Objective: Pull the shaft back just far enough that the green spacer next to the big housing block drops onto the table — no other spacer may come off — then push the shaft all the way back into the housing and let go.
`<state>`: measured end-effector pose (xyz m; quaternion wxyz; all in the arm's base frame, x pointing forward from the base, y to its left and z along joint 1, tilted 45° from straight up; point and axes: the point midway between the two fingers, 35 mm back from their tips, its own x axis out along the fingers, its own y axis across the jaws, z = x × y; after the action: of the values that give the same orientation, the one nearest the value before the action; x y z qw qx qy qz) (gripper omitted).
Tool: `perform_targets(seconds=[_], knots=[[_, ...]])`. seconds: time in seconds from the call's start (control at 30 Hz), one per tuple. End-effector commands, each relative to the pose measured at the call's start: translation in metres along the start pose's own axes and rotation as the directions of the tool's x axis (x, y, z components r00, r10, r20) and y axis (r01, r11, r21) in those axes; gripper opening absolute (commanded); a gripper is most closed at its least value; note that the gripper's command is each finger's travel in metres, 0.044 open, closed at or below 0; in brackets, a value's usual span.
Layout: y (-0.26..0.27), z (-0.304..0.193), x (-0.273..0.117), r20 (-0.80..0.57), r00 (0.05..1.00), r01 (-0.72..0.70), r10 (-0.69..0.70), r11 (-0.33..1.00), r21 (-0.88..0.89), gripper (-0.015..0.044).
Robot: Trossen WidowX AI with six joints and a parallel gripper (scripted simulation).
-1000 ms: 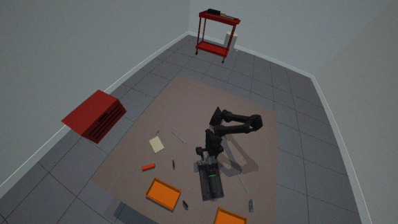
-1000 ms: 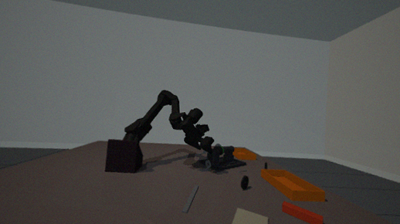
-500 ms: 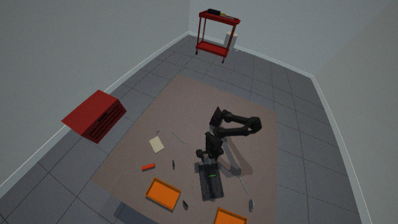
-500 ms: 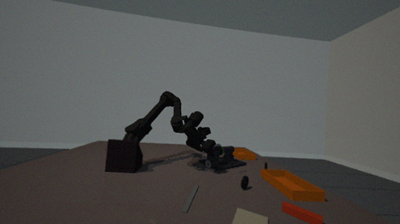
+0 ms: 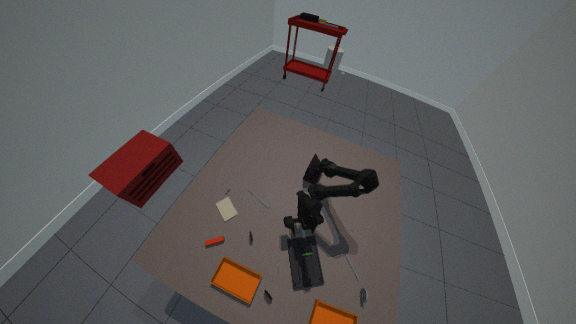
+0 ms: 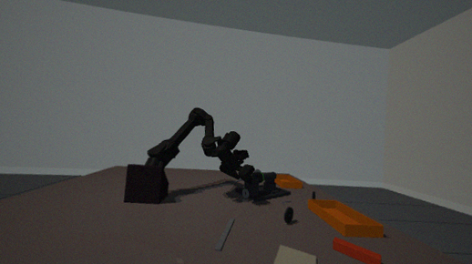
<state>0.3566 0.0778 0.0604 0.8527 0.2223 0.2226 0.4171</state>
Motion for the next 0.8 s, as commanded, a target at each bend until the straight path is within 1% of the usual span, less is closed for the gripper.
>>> perform_targets(seconds=[0.0, 0.47, 0.77], knots=[[-0.001, 0.0, 0.0, 0.002, 1.0, 0.005, -0.005, 1.0, 0.004, 0.044], [-0.001, 0.0, 0.001, 0.002, 1.0, 0.005, -0.005, 1.0, 0.004, 0.044], [-0.001, 0.001, 0.013, 0.002, 1.0, 0.005, -0.005, 1.0, 0.004, 0.044]])
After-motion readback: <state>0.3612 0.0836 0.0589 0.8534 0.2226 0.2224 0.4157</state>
